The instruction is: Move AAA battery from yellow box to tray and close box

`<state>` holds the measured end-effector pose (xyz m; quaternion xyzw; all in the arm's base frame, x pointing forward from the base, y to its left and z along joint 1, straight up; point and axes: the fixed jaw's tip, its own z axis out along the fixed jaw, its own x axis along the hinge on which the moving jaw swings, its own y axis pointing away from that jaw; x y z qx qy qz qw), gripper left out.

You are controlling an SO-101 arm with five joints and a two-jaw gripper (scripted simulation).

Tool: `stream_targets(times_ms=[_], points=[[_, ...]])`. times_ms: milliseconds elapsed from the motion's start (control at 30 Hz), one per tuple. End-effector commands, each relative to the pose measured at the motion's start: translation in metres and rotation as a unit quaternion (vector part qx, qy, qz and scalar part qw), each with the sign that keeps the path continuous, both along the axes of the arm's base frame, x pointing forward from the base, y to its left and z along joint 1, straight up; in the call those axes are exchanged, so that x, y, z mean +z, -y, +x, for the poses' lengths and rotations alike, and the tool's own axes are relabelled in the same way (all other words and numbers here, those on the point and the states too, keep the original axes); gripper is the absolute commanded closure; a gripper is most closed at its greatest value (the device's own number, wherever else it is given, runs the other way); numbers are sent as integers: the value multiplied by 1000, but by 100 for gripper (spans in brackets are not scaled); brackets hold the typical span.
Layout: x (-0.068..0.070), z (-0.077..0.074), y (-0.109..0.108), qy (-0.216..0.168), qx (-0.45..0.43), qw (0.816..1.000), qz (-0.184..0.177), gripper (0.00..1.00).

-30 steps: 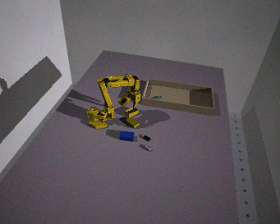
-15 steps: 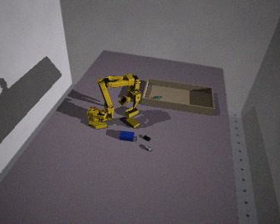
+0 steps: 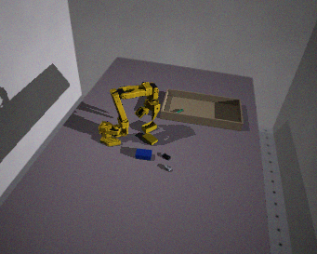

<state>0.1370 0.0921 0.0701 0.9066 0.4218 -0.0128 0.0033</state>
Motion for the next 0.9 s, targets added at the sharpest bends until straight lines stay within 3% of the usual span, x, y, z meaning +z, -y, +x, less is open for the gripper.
stream_targets(times_ms=[0,867], points=[[5,4,-1,10,1,1000,9,72],[1,2,0,10,1,1000,9,72]])
